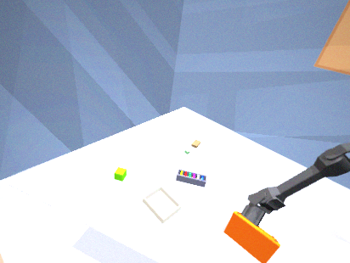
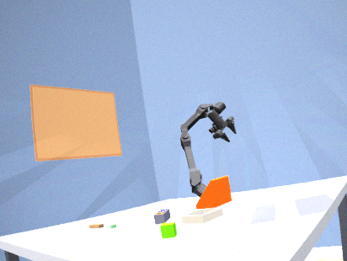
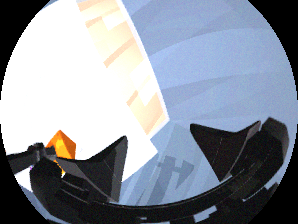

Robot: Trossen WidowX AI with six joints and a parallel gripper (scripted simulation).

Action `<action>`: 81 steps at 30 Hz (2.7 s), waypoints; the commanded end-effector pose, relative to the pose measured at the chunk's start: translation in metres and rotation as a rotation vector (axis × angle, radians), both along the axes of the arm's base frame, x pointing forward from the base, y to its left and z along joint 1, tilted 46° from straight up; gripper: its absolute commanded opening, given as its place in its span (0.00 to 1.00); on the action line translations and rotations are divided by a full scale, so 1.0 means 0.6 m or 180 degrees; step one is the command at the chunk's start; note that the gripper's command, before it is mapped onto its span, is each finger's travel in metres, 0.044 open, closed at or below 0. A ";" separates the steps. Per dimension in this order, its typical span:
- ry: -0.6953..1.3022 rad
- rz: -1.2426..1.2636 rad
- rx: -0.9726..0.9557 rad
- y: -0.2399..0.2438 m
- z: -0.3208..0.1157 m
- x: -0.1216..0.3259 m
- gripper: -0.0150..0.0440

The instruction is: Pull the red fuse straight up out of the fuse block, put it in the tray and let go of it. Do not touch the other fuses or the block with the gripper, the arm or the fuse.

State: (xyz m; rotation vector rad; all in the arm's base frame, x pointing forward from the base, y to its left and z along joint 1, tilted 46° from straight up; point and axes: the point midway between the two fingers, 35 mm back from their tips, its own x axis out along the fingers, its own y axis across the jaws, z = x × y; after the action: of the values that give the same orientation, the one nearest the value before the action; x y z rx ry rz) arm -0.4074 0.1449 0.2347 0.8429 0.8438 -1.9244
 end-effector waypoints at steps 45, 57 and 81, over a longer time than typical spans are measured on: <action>-0.3262 -0.4276 -0.0043 0.309 -0.258 0.942 0.38; -0.4366 -0.4986 -0.0819 0.077 -0.291 1.146 0.38; -0.5054 -0.5254 -0.1584 -0.122 -0.309 1.222 0.38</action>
State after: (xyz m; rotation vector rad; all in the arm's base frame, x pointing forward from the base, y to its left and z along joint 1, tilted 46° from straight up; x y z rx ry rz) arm 0.3242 0.0751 0.0520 2.4429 -1.6451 -1.4108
